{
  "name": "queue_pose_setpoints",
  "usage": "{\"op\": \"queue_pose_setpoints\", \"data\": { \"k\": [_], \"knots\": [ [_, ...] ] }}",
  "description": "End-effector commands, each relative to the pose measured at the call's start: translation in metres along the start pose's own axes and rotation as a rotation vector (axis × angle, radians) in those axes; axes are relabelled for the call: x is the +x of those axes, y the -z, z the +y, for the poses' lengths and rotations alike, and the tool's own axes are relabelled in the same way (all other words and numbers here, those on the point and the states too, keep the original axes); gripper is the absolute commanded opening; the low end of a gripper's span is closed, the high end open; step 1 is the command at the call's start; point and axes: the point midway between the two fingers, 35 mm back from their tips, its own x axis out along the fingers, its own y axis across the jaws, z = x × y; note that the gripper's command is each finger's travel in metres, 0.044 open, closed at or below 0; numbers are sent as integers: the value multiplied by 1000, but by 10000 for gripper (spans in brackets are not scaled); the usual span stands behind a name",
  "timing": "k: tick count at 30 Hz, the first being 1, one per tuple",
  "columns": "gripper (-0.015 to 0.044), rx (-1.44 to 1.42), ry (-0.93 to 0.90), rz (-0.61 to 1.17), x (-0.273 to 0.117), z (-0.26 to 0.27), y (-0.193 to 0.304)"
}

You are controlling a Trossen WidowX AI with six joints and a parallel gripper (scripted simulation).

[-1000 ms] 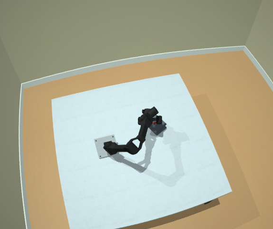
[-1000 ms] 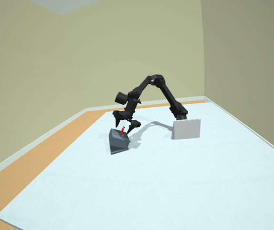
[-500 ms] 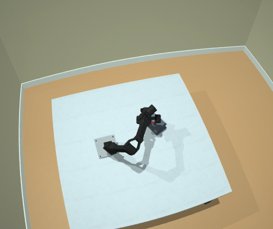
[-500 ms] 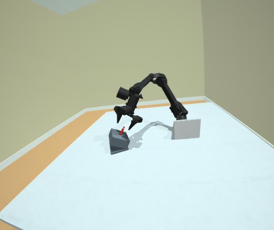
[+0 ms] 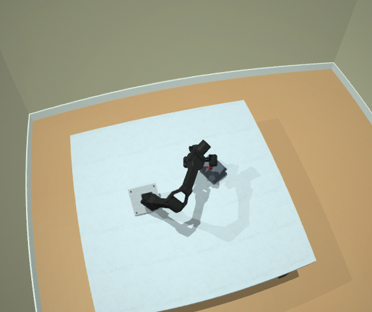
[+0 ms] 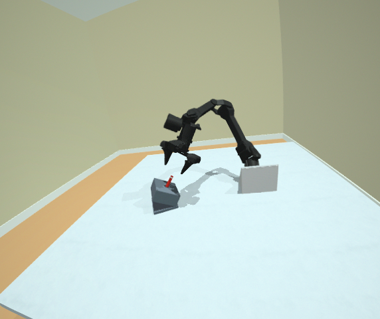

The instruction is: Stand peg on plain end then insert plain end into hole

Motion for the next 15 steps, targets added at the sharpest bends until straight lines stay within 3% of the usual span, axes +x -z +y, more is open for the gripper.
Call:
{"op": "queue_pose_setpoints", "data": {
  "k": [1, 15],
  "knots": [
    [440, 7, 4, 2, -8, -2, 0],
    [440, 4, 2, 3, -32, 2, -1]
  ]
}}
